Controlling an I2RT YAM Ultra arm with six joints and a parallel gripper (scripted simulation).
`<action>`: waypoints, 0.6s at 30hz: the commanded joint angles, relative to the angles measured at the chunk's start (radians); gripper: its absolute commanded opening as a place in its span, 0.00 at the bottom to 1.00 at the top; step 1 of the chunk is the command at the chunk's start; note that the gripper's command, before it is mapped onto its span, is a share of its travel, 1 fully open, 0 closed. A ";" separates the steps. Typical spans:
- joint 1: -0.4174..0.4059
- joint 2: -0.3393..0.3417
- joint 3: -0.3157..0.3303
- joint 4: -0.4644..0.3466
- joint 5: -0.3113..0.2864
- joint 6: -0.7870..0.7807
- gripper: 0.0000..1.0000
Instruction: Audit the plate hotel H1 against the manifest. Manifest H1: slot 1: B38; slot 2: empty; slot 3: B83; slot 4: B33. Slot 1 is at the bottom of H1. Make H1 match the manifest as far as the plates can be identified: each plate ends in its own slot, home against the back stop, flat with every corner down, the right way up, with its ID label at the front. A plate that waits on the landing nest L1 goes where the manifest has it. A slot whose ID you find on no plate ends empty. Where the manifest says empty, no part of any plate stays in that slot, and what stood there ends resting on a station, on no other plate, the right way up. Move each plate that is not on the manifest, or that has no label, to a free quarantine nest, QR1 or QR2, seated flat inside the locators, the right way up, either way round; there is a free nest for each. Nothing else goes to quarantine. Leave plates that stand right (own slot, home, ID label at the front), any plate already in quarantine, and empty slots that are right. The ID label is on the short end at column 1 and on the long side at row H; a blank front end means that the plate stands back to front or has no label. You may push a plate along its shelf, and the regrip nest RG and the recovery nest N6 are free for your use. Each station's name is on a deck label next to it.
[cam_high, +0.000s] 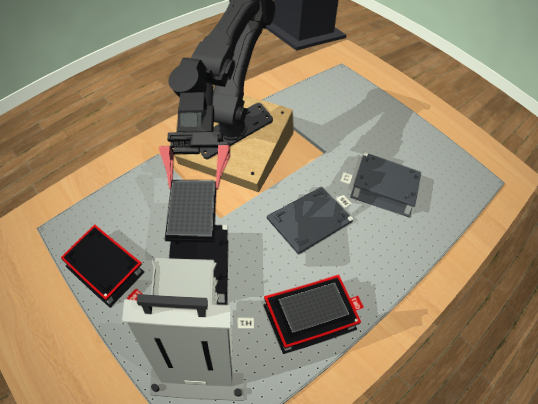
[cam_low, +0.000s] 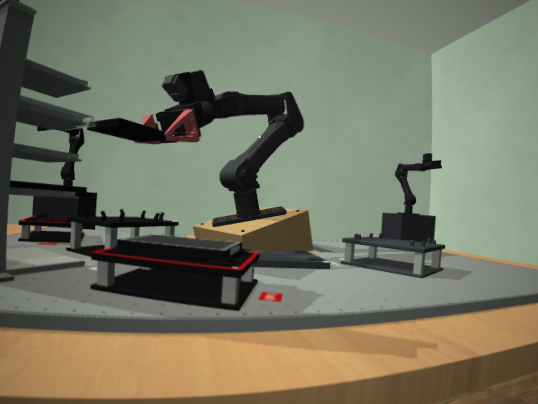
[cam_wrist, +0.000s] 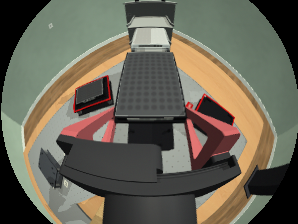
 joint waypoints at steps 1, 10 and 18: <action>-0.003 -0.002 0.003 0.014 -0.004 -0.001 0.86; -0.004 -0.001 -0.014 0.032 -0.005 -0.001 0.86; -0.006 0.000 -0.026 0.045 -0.006 -0.001 0.86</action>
